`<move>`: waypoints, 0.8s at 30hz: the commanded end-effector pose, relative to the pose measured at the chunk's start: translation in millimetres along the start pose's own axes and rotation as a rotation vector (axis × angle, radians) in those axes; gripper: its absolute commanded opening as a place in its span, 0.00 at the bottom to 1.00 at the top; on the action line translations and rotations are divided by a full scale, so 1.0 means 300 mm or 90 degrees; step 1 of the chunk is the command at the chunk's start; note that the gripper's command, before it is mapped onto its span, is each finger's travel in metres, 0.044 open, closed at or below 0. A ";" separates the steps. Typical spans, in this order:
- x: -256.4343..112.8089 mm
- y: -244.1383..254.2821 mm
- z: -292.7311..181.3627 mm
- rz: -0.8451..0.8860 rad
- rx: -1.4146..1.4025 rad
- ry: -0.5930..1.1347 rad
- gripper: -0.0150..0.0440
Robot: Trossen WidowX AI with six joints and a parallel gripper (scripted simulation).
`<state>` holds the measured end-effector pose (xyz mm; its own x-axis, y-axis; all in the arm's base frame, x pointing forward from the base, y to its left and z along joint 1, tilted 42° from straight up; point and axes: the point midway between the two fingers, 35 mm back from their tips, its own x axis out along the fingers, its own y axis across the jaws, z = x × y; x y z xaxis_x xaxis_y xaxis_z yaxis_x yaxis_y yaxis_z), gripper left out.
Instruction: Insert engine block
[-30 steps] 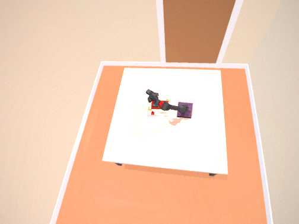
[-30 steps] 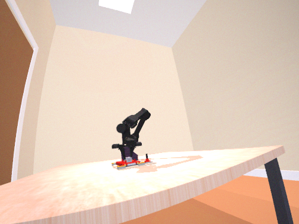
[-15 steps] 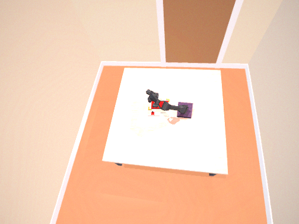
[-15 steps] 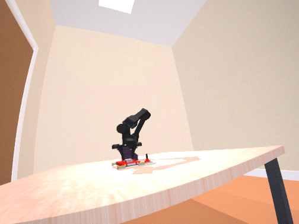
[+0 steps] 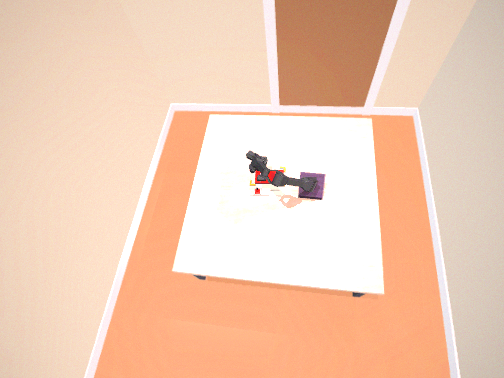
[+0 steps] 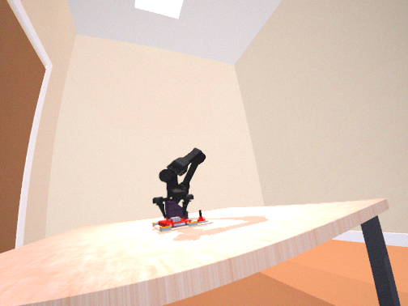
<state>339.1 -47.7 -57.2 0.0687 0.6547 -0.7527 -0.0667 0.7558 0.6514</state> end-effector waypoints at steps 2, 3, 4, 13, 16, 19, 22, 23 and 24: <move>-0.037 0.002 -0.003 0.000 0.002 -0.001 1.00; -0.047 0.002 -0.004 0.001 0.003 -0.001 1.00; -0.047 0.002 -0.004 0.001 0.003 -0.001 1.00; -0.047 0.002 -0.004 0.001 0.003 -0.001 0.78; -0.047 0.002 -0.004 0.001 0.003 -0.001 0.64; -0.047 0.002 -0.004 0.001 0.003 -0.001 0.51; -0.047 0.002 -0.004 0.001 0.003 -0.001 0.38; -0.047 0.002 -0.004 0.001 0.003 -0.001 0.33; -0.047 0.002 -0.004 0.001 0.003 -0.001 0.29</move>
<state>337.4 -56.0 -46.3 0.0734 0.6581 -0.7494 -0.0575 0.7530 0.6556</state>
